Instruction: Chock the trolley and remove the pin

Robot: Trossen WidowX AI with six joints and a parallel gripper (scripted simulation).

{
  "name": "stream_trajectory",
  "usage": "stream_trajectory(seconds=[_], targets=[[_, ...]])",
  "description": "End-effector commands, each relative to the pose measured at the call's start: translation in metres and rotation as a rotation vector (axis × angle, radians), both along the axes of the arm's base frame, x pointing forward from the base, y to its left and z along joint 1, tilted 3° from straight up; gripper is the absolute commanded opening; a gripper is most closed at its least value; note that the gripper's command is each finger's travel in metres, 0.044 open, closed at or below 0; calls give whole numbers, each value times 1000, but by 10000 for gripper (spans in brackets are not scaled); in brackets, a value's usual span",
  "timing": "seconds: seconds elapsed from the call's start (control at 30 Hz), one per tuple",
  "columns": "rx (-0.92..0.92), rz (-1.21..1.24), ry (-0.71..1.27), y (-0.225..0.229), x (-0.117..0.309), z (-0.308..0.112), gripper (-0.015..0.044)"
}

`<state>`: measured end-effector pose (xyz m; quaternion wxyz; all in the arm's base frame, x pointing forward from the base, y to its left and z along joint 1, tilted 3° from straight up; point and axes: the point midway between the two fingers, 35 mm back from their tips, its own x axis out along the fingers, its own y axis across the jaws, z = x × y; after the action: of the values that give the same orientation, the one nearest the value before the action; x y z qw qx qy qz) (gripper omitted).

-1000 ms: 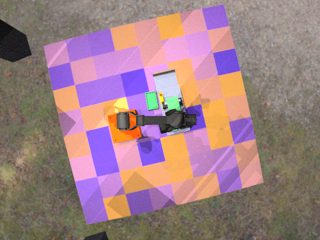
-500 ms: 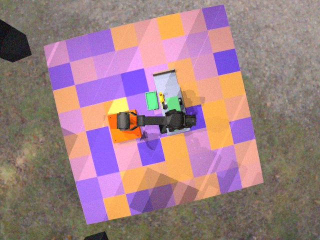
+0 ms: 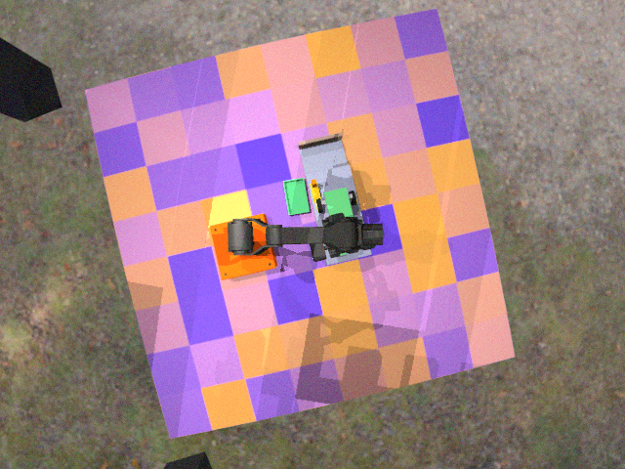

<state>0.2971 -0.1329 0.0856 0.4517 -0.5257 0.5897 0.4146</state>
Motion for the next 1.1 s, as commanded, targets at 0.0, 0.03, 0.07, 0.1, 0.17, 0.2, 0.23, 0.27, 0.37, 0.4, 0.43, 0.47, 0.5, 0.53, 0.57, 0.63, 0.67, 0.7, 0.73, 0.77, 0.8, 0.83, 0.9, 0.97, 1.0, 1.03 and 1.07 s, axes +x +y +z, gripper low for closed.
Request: stream_trajectory(seconds=[0.0,0.03,0.07,0.1,0.17,0.2,0.23,0.27,0.37,0.4,0.43,0.47,0.5,0.53,0.57,0.63,0.67,0.7,0.73,0.77,0.8,0.83,0.9,0.97,1.0,1.03,1.07], targets=[[-3,3,-4,0,0,5,0],[-3,3,-4,0,0,6,0],[-3,3,-4,1,0,6,0],[-3,3,-4,1,0,7,0],[-3,3,-4,1,0,8,0],[-3,3,-4,1,0,9,0],[-3,3,-4,1,0,10,0],[-3,3,-4,1,0,10,0],[-3,3,-4,2,0,13,0],[-3,3,-4,2,0,13,0],[-3,3,-4,2,0,14,0],[-3,3,-4,2,0,15,0],[-3,3,-4,2,0,15,0],[-3,3,-4,3,0,16,0],[-3,3,-4,3,0,17,0],[-3,3,-4,3,0,18,0],[-3,3,-4,3,0,19,0],[-3,3,-4,3,0,20,0],[-3,3,-4,3,0,20,0],[-3,3,-4,4,0,21,0],[-3,3,-4,4,0,22,0],[-3,3,-4,4,0,23,0],[-3,3,-4,4,0,24,0],[-3,3,-4,4,0,25,0],[-3,3,-4,4,0,26,0],[-3,3,-4,5,0,27,0],[-3,3,-4,5,0,27,0]])
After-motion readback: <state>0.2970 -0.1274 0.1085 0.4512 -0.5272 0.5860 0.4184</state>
